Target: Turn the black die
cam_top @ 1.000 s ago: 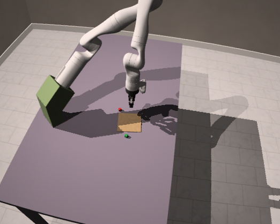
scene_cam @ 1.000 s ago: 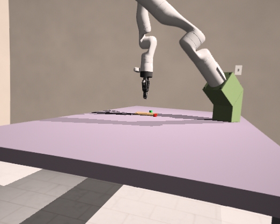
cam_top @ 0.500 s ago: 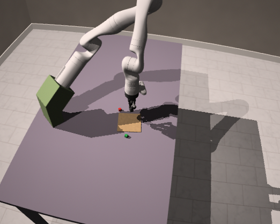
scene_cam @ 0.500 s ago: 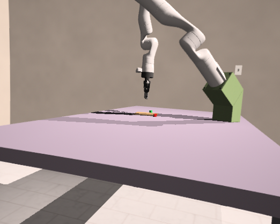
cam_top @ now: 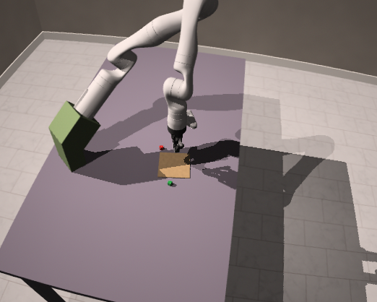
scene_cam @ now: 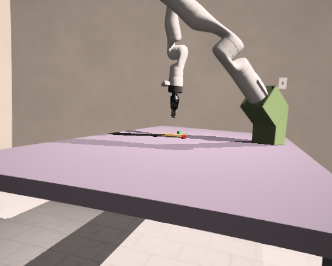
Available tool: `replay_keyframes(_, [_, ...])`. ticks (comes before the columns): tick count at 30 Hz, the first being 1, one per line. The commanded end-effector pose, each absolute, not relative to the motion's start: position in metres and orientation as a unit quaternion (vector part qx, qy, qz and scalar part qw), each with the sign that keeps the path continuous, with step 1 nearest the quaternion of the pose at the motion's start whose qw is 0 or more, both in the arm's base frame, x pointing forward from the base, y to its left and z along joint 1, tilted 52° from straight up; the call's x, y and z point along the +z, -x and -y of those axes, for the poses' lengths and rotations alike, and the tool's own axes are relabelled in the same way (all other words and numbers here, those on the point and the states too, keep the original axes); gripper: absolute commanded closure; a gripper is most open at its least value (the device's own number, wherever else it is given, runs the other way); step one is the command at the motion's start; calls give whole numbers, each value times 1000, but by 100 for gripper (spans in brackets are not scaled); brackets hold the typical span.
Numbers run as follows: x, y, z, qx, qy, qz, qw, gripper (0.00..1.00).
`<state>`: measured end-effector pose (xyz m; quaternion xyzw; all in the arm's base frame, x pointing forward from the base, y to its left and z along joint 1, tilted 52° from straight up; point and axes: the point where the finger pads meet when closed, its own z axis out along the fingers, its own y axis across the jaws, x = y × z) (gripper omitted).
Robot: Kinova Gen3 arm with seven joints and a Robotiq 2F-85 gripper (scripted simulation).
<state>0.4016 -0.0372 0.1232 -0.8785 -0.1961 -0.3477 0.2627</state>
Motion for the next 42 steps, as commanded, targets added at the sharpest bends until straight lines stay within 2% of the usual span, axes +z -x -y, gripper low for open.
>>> replay_keyframes(1, [123, -402, 38, -348, 879, 195, 262, 89])
replay_keyframes(10, [119, -400, 39, -352, 875, 193, 270, 89])
replay_keyframes(21, [98, -390, 43, -383, 852, 181, 308, 89])
replay_keyframes(32, [72, -376, 40, -486, 779, 143, 369, 89])
replay_keyframes(42, [74, -378, 33, -595, 702, 102, 379, 89])
